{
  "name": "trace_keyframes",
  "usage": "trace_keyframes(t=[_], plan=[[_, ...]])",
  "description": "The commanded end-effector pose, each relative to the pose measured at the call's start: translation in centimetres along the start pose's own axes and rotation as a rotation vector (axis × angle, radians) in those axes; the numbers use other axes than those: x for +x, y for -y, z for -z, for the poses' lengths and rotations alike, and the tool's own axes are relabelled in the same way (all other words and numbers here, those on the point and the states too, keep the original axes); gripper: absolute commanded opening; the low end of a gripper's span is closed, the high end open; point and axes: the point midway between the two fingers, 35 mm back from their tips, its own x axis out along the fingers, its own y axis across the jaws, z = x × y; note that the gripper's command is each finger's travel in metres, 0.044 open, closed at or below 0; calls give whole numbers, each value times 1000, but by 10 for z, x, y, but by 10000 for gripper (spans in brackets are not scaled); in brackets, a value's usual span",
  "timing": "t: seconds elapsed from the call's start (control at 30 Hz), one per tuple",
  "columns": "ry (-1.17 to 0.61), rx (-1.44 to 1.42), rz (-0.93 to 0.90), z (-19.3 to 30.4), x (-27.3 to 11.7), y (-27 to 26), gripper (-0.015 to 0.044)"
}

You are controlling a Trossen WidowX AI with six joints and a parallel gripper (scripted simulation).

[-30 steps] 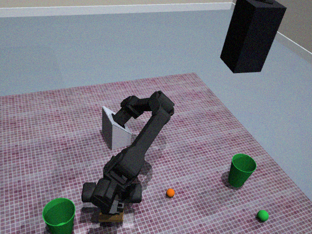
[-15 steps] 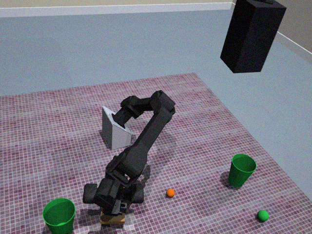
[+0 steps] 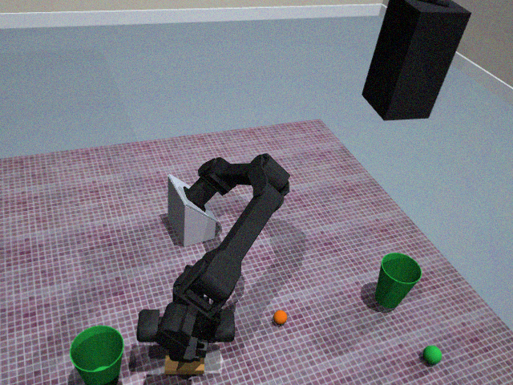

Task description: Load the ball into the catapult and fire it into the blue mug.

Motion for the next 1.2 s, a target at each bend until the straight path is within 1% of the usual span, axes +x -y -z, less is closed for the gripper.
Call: trace_keyframes(t=[0.0, 0.13, 0.33, 0.77, 0.83, 0.9, 0.97, 1.03, 1.13, 1.17], plan=[[1, 13, -8, 2, 5, 1, 0], [1, 14, -9, 2, 12, 1, 0], [-1, 2, -1, 1, 8, 0, 0], [-1, 2, -1, 1, 8, 0, 341], [-1, 2, 0, -1, -2, 0, 394], [0, 3, 2, -3, -32, 1, 440], [0, 4, 3, -2, -67, 2, 440], [-1, 5, 2, 1, -89, 2, 440], [-1, 5, 2, 1, -92, 2, 440], [6, 19, -6, 0, -80, 5, 440]])
